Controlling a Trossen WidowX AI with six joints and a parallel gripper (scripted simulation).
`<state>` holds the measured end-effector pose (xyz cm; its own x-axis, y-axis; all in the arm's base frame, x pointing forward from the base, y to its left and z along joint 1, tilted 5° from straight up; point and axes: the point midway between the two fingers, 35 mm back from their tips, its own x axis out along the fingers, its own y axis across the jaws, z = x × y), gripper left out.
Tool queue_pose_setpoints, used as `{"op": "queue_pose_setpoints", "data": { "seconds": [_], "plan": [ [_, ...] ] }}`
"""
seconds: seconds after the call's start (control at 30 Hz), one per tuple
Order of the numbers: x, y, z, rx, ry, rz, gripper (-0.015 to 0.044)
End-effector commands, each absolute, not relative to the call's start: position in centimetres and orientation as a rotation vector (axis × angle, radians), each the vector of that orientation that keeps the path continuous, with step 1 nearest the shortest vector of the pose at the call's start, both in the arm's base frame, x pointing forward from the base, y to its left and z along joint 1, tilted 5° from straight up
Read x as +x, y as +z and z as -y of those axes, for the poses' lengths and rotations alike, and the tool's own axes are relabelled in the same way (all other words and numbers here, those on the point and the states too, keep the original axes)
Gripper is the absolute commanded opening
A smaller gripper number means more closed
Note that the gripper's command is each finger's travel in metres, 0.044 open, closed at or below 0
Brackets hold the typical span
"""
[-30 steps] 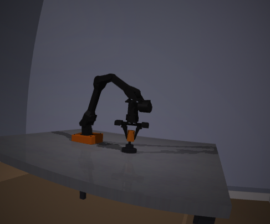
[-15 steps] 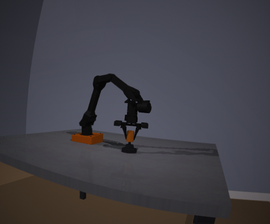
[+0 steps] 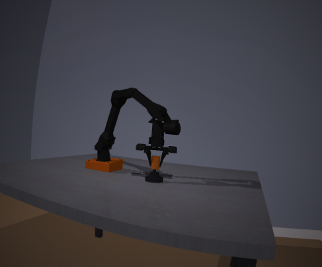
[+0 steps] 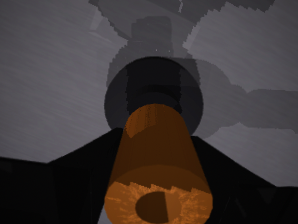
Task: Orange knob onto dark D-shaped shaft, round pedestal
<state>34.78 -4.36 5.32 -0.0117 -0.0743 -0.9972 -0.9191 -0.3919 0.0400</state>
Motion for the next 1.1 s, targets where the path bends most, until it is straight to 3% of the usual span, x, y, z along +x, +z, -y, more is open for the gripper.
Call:
{"op": "queue_pose_setpoints", "data": {
  "seconds": [0.0, 1.07],
  "plan": [
    [34.85, 5.33, 4.45, -1.552, 1.488, -1.063, 0.0000],
    [34.88, 6.00, 4.43, -1.552, 1.488, -1.063, 0.0000]
  ]
}}
